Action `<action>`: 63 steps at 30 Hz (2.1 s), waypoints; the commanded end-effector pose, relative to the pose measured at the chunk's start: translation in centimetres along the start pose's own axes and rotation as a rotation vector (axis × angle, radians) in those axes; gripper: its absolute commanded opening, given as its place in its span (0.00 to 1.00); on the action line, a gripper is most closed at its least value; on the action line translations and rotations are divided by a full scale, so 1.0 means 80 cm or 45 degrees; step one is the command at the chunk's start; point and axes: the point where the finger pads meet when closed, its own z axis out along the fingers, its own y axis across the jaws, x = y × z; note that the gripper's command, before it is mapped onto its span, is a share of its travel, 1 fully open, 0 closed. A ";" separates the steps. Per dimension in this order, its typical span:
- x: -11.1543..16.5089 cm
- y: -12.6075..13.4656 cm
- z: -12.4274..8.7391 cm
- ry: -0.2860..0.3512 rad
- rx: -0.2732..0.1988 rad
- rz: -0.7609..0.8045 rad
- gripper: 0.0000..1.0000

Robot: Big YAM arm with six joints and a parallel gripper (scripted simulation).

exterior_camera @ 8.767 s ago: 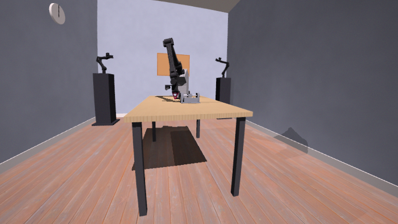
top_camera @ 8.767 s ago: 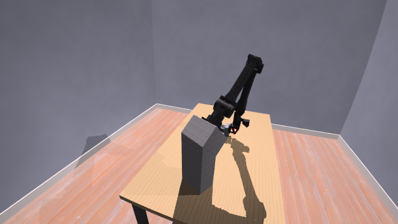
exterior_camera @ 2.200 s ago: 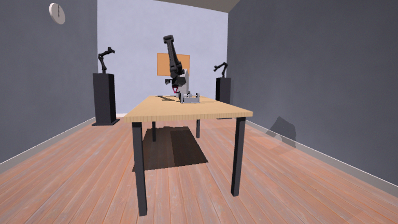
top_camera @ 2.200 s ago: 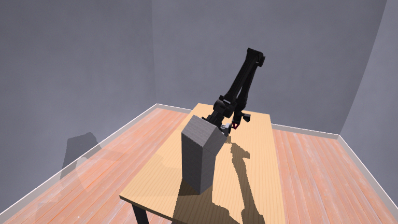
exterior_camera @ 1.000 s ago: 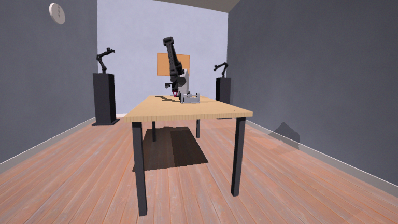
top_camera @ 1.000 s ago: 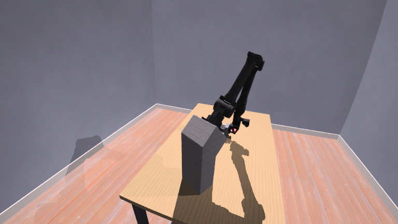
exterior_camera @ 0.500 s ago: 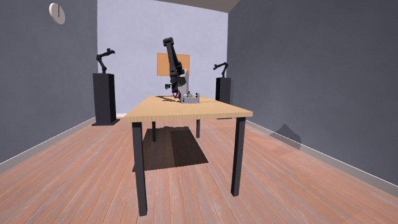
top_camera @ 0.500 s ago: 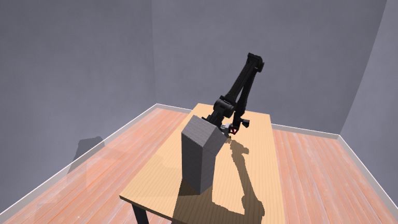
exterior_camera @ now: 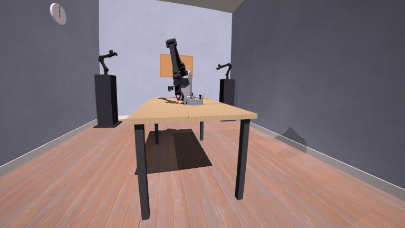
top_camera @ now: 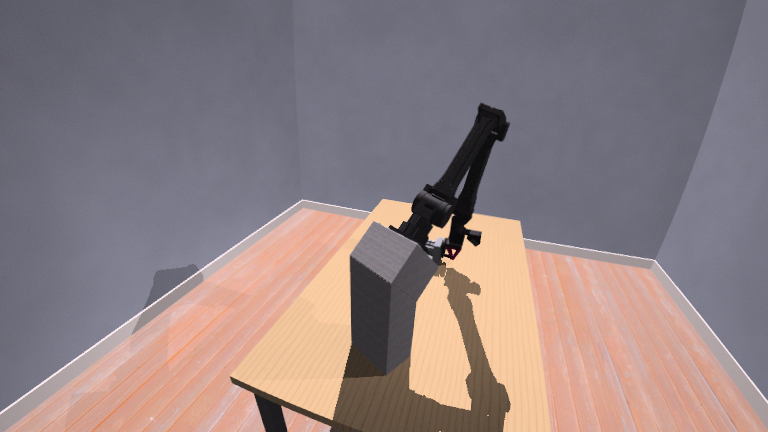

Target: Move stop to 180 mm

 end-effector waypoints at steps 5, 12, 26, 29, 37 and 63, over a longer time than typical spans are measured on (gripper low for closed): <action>0.004 0.025 0.010 0.001 -0.004 0.006 0.06; 0.000 0.035 0.010 -0.007 -0.024 0.011 0.06; 0.007 0.054 0.004 0.004 -0.034 0.004 0.06; 0.006 0.056 0.004 0.003 -0.040 0.004 0.06; 0.007 0.069 0.001 0.005 -0.034 0.005 0.06; -0.001 0.108 -0.028 -0.005 -0.085 0.012 0.06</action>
